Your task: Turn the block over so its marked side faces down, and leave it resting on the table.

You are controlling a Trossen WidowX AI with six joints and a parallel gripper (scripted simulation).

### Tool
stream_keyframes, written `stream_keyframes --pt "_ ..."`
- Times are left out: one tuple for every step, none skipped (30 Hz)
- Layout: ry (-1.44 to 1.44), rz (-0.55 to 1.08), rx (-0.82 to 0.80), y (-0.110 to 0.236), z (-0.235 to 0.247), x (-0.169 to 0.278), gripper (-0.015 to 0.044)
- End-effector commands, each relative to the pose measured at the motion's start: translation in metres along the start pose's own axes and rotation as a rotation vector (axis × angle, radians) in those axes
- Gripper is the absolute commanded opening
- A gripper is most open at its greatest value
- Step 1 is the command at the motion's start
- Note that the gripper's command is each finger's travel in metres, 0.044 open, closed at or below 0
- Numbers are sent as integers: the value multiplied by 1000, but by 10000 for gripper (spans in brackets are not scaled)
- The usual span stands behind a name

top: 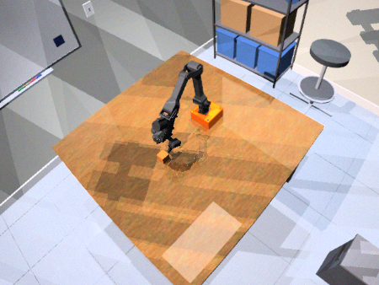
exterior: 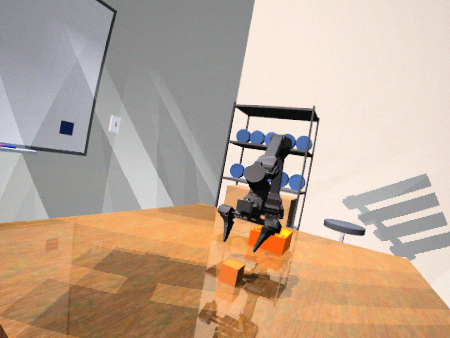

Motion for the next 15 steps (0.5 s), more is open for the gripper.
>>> stream_keyframes --pt "-6 102 -17 0 -2 -23 440" --pt "-6 133 -21 0 -3 -29 440" --pt "-6 164 -25 -1 -4 -34 440" --pt "-5 196 -29 -1 -4 -39 440" --pt "-5 227 -33 -1 -5 -44 440" --pt "-4 258 -37 -1 -5 -48 440" --pt "-4 290 -42 -1 -6 -53 440" --pt "-4 321 -46 -1 -6 -57 440" --pt "-4 353 -50 -1 -7 -61 440" --pt "-4 384 -54 0 -7 -65 440" --pt "-4 416 -58 0 -8 -68 440" --pt "-4 441 -62 0 -8 -71 440" --pt "-5 456 -64 0 -8 -73 440" --pt "-5 461 -64 0 -8 -73 440" --pt "-5 461 -64 0 -8 -73 440"
Point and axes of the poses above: the point midway between the two fingers, 35 mm back from their tips, its own y axis back along the fingers, its own z axis across the jaws, x = y × z, the point moved 8 cm from there along y, back along the fingers, and after that the axes turned 7 degrees about y, right-handed, at the moved point
